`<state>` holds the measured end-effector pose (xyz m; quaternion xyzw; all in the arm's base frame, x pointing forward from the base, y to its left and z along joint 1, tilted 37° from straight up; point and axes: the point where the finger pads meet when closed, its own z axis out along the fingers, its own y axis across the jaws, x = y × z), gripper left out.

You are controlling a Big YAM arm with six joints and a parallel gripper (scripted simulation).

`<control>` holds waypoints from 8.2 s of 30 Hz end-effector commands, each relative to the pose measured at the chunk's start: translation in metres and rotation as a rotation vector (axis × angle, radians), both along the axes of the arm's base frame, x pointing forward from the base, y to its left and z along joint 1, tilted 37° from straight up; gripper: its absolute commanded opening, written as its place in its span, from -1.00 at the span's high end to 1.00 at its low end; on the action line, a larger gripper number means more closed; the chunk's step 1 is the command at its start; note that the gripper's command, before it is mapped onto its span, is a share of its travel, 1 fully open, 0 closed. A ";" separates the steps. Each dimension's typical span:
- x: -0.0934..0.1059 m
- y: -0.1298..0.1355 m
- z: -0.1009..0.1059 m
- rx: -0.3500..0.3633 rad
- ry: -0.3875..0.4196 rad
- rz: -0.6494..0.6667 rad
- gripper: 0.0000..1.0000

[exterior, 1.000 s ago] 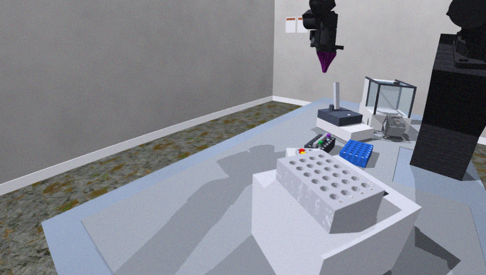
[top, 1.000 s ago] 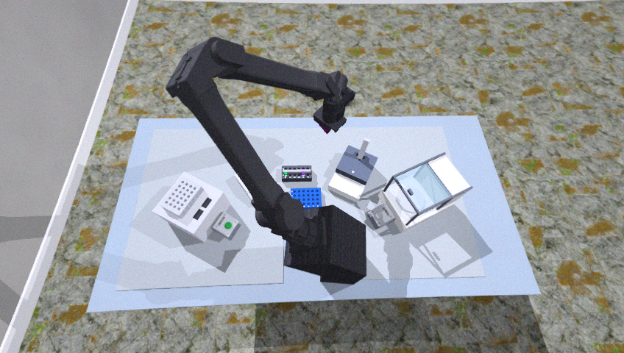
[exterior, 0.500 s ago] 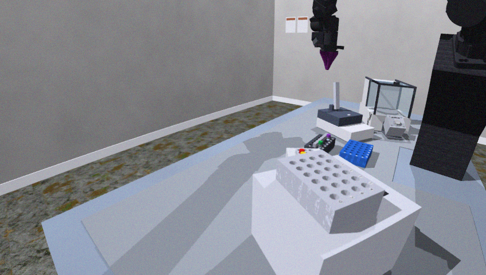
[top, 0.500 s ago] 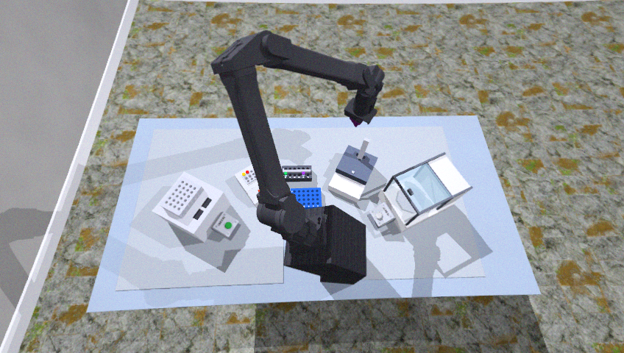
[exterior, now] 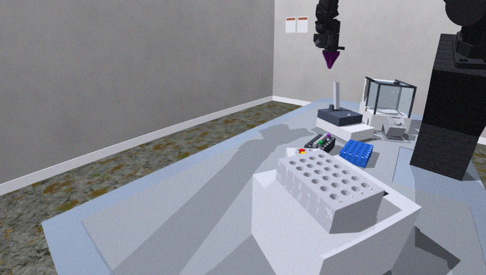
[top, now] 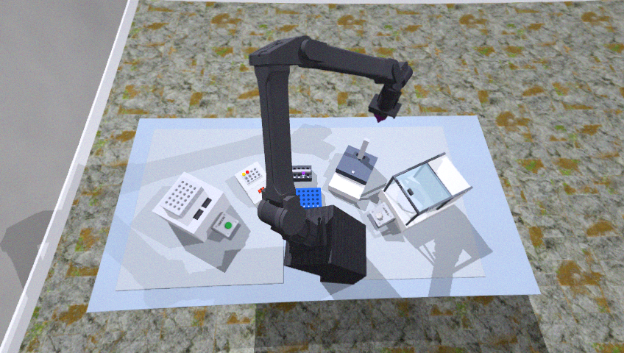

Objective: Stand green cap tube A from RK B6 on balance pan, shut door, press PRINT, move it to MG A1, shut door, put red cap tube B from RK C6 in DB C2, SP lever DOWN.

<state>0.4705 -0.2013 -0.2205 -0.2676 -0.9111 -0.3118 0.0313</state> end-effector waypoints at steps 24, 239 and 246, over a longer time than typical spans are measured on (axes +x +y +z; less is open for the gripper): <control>-0.002 0.023 0.001 0.010 -0.007 0.062 1.00; -0.078 0.082 -0.013 -0.010 -0.036 0.032 1.00; -0.084 0.085 -0.011 -0.010 -0.035 0.032 1.00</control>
